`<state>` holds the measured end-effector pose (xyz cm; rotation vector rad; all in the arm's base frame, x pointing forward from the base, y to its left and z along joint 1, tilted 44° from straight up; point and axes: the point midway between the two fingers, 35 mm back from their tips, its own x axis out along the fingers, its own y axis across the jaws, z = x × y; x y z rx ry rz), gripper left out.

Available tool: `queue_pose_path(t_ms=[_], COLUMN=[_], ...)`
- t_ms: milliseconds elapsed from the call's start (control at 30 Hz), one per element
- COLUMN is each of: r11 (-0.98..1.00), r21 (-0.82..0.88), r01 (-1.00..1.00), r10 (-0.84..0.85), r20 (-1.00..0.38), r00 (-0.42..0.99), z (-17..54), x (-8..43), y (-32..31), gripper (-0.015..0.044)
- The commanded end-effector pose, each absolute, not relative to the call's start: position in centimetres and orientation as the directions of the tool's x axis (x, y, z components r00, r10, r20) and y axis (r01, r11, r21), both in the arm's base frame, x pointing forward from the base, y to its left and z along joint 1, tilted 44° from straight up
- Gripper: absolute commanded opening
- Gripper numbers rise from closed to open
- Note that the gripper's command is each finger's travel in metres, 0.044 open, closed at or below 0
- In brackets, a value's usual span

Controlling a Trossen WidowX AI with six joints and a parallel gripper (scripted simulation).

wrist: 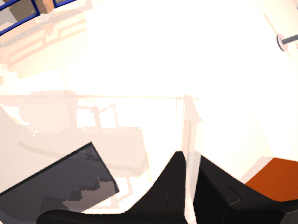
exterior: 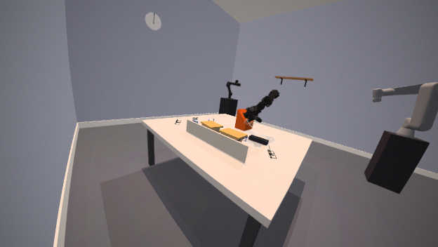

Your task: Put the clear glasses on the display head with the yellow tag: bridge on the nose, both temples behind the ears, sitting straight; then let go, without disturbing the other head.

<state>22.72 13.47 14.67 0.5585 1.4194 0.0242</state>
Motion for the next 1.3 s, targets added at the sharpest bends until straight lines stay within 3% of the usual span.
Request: queue_pose_path(t_ms=[0,667,1267], r11=[0.831,0.446,-0.068], r21=[0.376,0.447,0.482], r01=[0.41,0.776,0.874], r10=[0.322,0.291,0.298], r20=[-0.926,-0.892,-0.826], r00=[0.196,0.346,0.479], z=[15.0,17.7,20.1], x=[22.0,19.6,17.4], y=[13.5,13.7,13.3], gripper=[0.0,0.0,0.0])
